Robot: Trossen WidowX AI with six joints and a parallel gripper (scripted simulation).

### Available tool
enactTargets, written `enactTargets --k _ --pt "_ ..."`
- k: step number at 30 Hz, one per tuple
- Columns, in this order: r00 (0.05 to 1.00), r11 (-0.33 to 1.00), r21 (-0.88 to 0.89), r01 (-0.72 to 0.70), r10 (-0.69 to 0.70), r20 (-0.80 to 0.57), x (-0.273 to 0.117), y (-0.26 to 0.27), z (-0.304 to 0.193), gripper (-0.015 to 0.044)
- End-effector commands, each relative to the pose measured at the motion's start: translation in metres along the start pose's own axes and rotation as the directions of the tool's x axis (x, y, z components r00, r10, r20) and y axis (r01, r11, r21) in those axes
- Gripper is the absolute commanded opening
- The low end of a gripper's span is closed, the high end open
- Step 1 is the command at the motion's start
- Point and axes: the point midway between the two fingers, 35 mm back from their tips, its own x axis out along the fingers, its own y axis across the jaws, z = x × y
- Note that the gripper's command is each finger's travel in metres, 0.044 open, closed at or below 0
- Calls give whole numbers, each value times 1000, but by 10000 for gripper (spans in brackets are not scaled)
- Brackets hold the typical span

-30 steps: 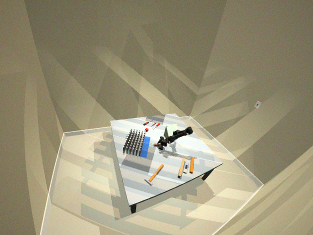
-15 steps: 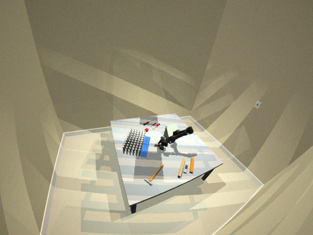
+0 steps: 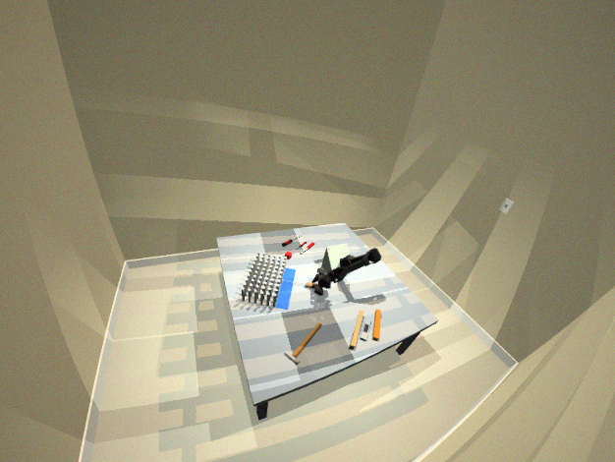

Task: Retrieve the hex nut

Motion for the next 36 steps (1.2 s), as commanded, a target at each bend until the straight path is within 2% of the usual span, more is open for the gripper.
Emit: enactTargets --k 1,36 --pt "1000 1000 5 -4 4 -2 -2 2 3 0" --pt "1000 1000 0 2 -2 -4 -18 2 -4 0"
